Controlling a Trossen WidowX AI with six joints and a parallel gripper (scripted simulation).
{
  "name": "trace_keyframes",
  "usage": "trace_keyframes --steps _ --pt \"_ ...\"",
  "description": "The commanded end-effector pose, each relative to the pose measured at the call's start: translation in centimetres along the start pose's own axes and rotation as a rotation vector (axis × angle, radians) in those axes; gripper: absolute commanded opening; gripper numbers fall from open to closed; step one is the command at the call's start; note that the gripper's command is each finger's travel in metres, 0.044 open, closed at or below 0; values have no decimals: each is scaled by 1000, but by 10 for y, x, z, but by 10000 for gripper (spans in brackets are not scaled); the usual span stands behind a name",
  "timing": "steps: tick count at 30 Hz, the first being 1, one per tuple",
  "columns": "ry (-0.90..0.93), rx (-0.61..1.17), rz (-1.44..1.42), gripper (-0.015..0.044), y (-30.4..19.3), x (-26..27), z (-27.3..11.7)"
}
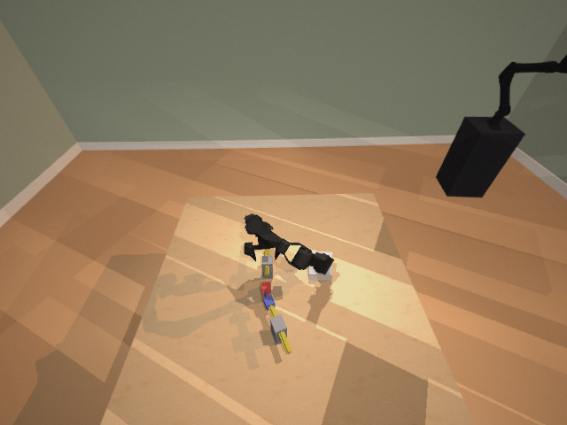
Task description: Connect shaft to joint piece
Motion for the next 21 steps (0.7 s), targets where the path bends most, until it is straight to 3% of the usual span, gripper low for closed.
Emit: trace_keyframes --steps 1,21 --pt "5 -20 -127 440 19 8 -6" --pt "-24 -109 -811 440 114 26 -27"
Point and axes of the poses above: the point midway between the two fingers, 35 mm back from their tips, its own z axis out along the fingers, its own x axis across the jaws, y = z × x, the point moved 3 cm from there along -z, back along the fingers, and after that the axes turned 13 degrees about z, right-handed, at the moved point
